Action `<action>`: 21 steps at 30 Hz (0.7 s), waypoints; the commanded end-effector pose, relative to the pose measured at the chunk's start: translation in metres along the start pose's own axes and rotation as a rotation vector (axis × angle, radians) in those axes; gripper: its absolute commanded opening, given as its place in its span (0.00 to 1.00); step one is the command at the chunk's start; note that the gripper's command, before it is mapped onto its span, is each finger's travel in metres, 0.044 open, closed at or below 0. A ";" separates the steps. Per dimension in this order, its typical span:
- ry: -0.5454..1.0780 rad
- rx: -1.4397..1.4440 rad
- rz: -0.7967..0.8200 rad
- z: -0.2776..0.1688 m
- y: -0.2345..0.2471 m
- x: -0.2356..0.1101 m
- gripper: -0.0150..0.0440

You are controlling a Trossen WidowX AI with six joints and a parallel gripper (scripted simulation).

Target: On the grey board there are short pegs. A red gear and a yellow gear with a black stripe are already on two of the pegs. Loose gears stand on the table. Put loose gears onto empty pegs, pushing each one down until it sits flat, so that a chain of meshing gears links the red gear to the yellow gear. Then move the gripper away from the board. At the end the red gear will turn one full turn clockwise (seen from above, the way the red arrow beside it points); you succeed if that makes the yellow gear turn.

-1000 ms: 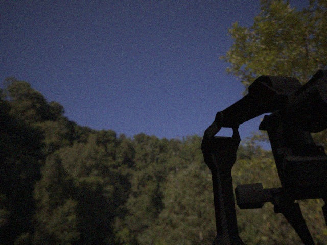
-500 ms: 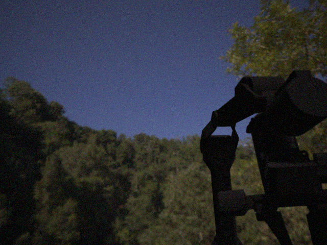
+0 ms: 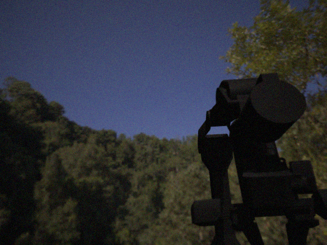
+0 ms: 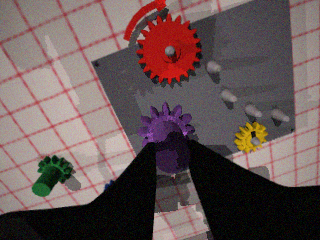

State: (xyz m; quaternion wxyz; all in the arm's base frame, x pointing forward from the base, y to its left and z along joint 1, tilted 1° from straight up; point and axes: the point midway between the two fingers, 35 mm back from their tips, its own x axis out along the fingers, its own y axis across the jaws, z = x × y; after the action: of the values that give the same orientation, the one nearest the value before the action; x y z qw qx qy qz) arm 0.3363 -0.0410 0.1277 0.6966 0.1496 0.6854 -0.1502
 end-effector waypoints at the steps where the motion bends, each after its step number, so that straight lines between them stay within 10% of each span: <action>1: -0.003 -0.004 0.006 0.007 -0.006 0.003 0.25; 21: -0.003 -0.016 0.008 0.033 -0.053 0.020 0.25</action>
State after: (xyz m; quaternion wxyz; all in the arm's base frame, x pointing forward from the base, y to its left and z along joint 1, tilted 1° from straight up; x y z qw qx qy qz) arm 0.3419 -0.0967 0.1095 0.6975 0.1461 0.6864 -0.1449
